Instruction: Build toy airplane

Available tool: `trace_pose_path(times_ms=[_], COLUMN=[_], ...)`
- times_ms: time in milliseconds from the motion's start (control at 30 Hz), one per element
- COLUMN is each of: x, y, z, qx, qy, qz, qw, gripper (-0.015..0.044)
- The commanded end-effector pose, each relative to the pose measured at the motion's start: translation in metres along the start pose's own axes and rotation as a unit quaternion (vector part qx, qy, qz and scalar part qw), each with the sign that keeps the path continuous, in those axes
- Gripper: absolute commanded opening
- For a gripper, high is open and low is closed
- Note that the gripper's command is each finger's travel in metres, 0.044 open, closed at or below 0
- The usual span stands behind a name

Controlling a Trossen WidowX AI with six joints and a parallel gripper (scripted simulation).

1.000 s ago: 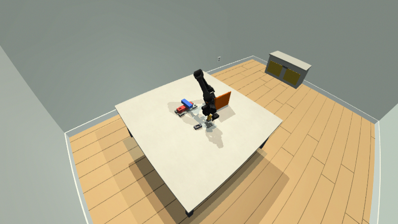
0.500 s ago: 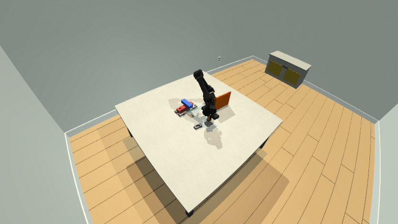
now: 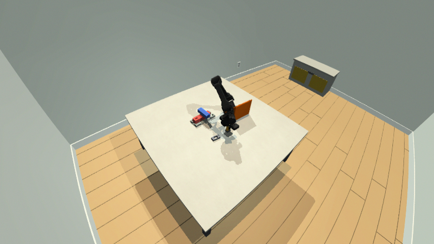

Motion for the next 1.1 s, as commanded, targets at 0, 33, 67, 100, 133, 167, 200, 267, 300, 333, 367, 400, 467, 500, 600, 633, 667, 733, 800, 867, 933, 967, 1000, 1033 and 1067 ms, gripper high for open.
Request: trace_pose_path(times_ms=[0, 33, 67, 100, 133, 167, 200, 267, 300, 333, 367, 400, 467, 500, 600, 633, 667, 733, 800, 867, 933, 967, 1000, 1033, 1067], x=[0.011, 0.013, 0.016, 0.019, 0.021, 0.024, 0.027, 0.033, 0.036, 0.039, 0.042, 0.045, 0.051, 0.054, 0.063, 0.066, 0.069, 0.075, 0.082, 0.088, 0.094, 0.097, 0.1, 0.103, 0.106], y=[0.001, 0.001, 0.002, 0.002, 0.003, 0.003, 0.004, 0.004, 0.005, 0.005, 0.005, 0.006, 0.006, 0.006, 0.007, 0.007, 0.007, 0.007, 0.007, 0.007, 0.006, 0.006, 0.006, 0.006, 0.005], z=[-0.002, -0.002, -0.003, -0.003, -0.004, -0.004, -0.004, -0.005, -0.005, -0.005, -0.005, -0.005, -0.006, -0.006, -0.006, -0.005, -0.005, -0.005, -0.005, -0.004, -0.004, -0.003, -0.003, -0.003, -0.002], qx=[0.009, 0.01, 0.009, 0.009, 0.008, 0.008, 0.007, 0.006, 0.006, 0.005, 0.005, 0.004, 0.003, 0.002, 0.001, 0.0, 0.0, -0.001, -0.002, -0.003, -0.004, -0.005, -0.006, -0.006, -0.007], qy=[0.003, 0.003, 0.003, 0.003, 0.003, 0.003, 0.003, 0.002, 0.002, 0.002, 0.002, 0.002, 0.001, 0.001, 0.001, 0.0, 0.0, 0.0, -0.001, -0.001, -0.001, -0.002, -0.002, -0.002, -0.002], qz=[-0.009, -0.009, -0.009, -0.009, -0.009, -0.009, -0.009, -0.008, -0.008, -0.008, -0.008, -0.007, -0.007, -0.007, -0.006, -0.006, -0.005, -0.005, -0.004, -0.003, -0.003, -0.002, -0.002, -0.002, -0.001], qw=[1.0, 1.0, 1.0, 1.0, 1.0, 1.0, 1.0, 1.0, 1.0, 1.0, 1.0, 1.0, 1.0, 1.0, 1.0, 1.0, 1.0, 1.0, 1.0, 1.0, 1.0, 1.0, 1.0, 1.0, 1.0], gripper=[0.0, 0.0, 0.0, 0.0, 0.0, 0.0, 0.0, 0.0, 0.0, 0.0, 0.0, 0.0, 0.0, 0.0, 0.0, 0.0, 0.0, 0.0, 0.0, 0.0, 0.0, 0.0, 0.0, 0.0, 0.0])
Point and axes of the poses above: the point midway between the two fingers, 35 mm back from their tips, its own x axis back along the fingers, its own y axis across the jaws, z = x × y, the point moved 1 cm from there along x, back along the fingers, and after that the axes turned 7 degrees about -x, right-handed, at the moved point
